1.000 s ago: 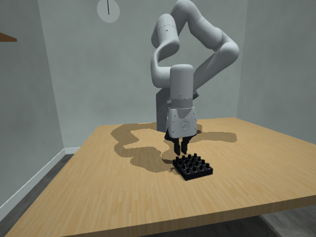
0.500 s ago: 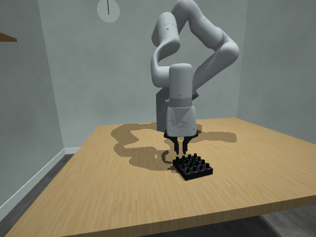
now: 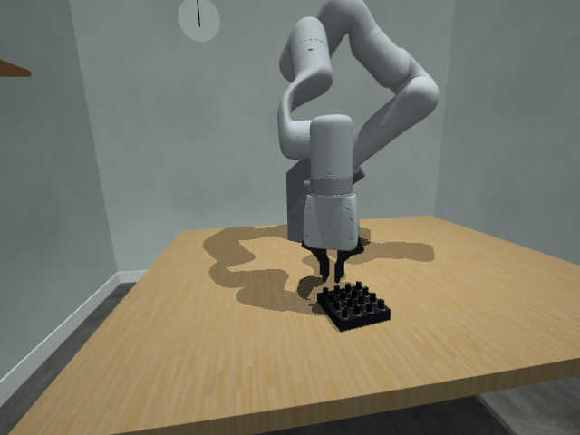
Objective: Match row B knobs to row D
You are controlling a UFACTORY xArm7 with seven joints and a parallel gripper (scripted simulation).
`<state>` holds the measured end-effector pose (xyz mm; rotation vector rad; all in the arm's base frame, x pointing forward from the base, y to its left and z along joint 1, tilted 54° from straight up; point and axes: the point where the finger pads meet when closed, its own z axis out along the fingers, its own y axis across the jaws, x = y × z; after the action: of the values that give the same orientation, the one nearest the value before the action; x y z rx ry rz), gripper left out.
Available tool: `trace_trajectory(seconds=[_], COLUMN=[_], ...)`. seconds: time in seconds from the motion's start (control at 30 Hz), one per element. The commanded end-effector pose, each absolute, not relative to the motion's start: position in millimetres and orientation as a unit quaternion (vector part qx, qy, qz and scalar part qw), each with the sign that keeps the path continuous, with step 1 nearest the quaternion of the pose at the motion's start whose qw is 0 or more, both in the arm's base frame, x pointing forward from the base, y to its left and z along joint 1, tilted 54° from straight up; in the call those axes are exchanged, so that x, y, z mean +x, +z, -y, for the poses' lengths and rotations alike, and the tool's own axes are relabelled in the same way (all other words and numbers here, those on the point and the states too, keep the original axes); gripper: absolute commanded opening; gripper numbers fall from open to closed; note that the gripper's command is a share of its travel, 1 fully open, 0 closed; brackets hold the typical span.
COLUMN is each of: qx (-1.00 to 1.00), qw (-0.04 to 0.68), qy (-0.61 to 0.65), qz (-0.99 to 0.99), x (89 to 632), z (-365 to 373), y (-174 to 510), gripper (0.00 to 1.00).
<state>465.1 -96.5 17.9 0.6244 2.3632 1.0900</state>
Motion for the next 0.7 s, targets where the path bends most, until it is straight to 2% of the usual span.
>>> trace_trajectory(seconds=[0.0,0.67], qx=[0.296,0.483], qw=[0.202,0.101], qy=[0.407,0.443], qz=[-0.840,-0.748], x=[464.8,462.7], z=[98.6,100.4], y=[19.1,21.0], gripper=[0.19,0.19])
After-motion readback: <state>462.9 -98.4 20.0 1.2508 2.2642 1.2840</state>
